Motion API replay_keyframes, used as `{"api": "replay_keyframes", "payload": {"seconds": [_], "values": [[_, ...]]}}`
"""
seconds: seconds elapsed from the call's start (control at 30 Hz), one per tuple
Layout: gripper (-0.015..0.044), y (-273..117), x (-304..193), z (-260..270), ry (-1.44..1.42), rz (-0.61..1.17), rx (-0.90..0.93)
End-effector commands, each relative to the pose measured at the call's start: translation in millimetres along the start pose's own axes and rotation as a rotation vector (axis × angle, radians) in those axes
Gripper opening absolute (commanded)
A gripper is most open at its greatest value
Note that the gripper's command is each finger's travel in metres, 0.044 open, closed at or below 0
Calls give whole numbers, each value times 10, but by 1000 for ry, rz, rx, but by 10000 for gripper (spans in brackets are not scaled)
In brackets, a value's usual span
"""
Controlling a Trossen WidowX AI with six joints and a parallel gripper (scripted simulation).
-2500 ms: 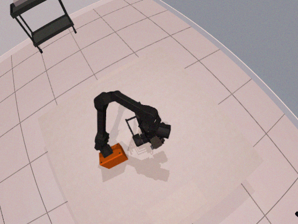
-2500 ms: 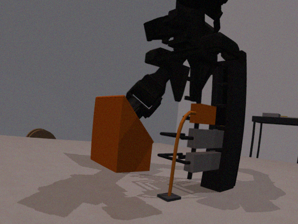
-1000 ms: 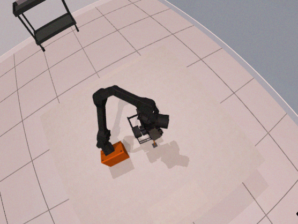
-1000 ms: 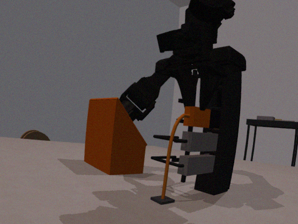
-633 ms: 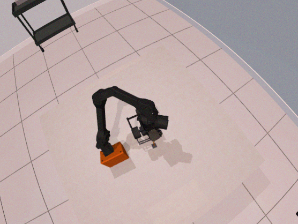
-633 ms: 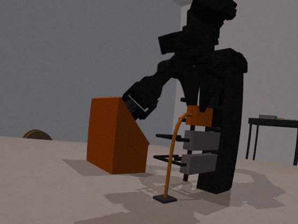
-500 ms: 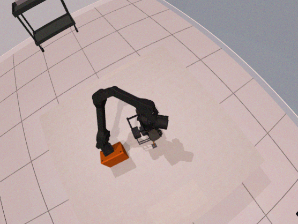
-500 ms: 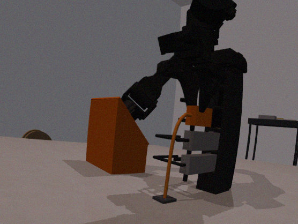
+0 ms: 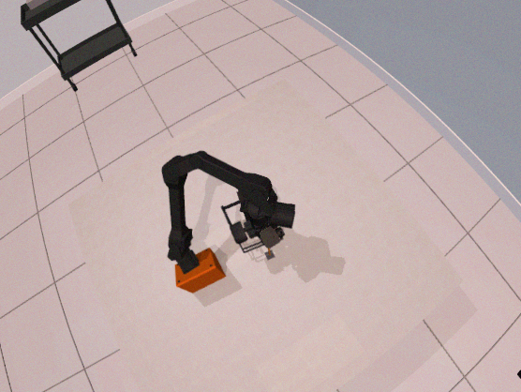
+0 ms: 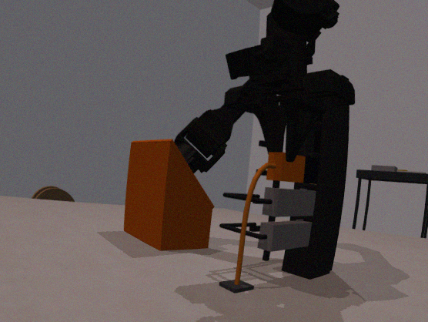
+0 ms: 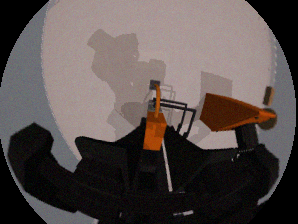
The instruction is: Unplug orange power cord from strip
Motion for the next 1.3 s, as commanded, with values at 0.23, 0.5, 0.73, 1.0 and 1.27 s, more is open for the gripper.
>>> {"api": "replay_keyframes", "payload": {"seconds": [0.23,0.5,0.73,1.0,1.27], "values": [[0,-30,260,-48,3,-19,-1],[0,-50,383,-87,4,-19,-1],[0,-72,489,-128,5,-19,-1],[157,-48,429,-131,6,-14,-1],[368,-54,453,-135,7,-14,-1]]}}
Point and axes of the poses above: the point midway between the two fingers, 35 mm back from their tips, its own y axis out along the fingers, its own z axis across the jaws, x = y × z, the point moved 4 cm from there along -y, back along the fingers, and after that the axes turned 15 degrees about -y, right-handed, at the moved point
